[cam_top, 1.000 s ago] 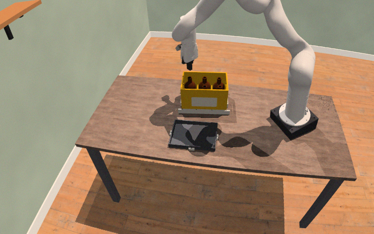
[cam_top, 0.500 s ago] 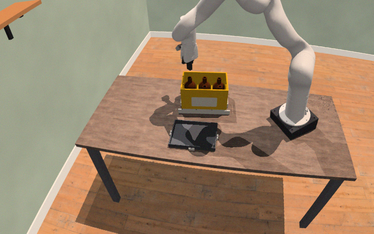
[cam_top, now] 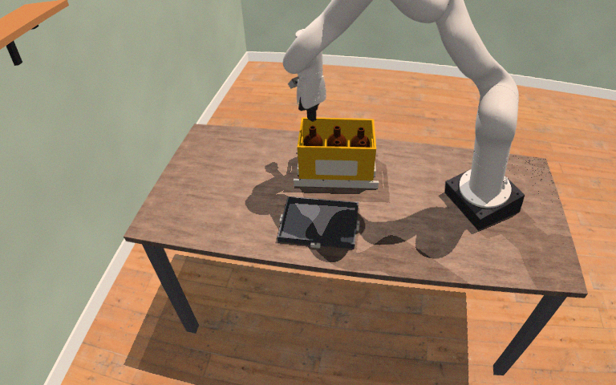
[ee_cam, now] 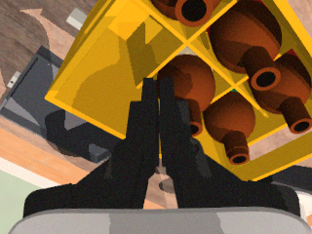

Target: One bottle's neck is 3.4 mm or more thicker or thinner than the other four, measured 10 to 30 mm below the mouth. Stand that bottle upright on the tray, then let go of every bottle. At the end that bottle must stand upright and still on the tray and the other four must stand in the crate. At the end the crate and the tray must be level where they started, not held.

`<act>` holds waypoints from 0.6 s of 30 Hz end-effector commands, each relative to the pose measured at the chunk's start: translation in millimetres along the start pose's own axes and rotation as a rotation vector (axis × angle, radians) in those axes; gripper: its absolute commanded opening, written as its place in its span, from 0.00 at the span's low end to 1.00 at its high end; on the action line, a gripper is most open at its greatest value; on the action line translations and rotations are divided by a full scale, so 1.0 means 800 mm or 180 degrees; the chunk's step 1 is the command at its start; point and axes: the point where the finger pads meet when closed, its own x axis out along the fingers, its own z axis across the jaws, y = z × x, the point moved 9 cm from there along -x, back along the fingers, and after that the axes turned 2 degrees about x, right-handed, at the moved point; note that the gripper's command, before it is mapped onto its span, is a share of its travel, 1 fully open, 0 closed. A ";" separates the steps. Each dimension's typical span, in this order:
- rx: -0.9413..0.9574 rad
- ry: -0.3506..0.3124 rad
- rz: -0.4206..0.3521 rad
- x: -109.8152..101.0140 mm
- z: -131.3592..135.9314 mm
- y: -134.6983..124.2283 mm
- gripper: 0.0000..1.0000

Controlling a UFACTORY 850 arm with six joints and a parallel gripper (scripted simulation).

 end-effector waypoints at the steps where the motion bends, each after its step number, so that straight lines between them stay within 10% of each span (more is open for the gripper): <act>1: 0.0006 -0.0001 0.0014 -0.002 -0.027 -0.032 0.00; 10: 0.0006 0.0000 0.0014 -0.001 -0.042 -0.052 0.00; 11: 0.0006 0.0000 0.0014 -0.001 -0.042 -0.052 0.65; 18: 0.0006 0.0000 0.0014 -0.001 -0.042 -0.052 0.65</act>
